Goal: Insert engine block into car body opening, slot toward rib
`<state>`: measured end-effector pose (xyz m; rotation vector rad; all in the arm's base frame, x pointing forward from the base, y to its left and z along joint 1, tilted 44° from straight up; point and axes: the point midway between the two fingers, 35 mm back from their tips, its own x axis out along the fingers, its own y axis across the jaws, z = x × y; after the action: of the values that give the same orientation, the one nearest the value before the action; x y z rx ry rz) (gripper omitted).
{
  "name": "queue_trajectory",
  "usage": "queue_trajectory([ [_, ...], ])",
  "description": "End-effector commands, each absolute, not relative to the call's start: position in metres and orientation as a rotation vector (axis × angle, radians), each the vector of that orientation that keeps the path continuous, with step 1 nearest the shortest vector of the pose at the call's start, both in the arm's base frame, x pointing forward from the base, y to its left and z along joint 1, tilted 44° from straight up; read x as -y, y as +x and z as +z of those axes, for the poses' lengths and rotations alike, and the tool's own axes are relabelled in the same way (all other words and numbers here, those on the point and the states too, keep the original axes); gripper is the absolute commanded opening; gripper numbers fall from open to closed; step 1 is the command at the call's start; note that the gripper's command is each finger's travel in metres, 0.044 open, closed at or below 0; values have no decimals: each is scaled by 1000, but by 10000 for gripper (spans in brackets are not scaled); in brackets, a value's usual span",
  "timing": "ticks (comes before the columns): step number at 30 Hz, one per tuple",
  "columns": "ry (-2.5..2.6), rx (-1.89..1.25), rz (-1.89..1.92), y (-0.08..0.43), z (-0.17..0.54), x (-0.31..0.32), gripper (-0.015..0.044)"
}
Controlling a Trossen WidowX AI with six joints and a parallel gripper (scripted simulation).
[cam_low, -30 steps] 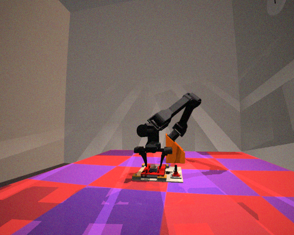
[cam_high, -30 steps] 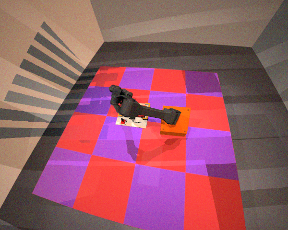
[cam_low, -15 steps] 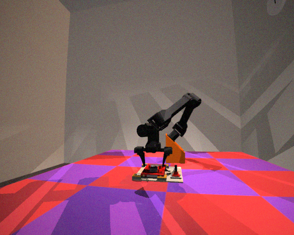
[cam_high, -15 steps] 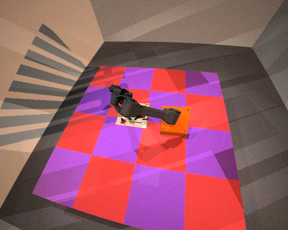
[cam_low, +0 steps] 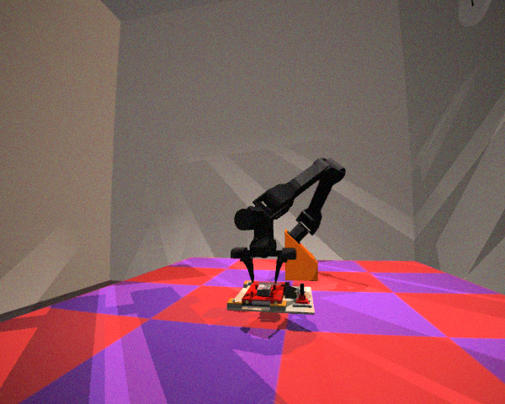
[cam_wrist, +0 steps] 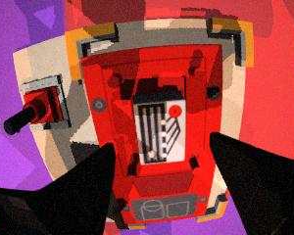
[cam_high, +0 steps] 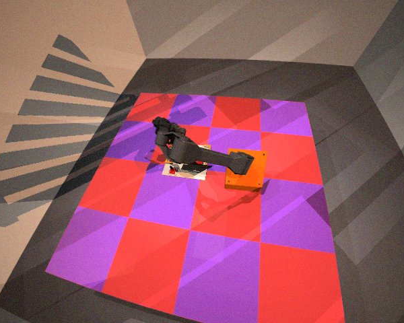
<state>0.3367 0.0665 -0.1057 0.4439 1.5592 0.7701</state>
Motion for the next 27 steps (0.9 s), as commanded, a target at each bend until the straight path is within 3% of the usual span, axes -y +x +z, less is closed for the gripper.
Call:
queue_trajectory([
  [1,437,-1560,772,337,-106,-66,204],
  [9,437,-1560,772,337,-106,-66,0],
  [27,437,-1560,772,337,-106,-66,0],
])
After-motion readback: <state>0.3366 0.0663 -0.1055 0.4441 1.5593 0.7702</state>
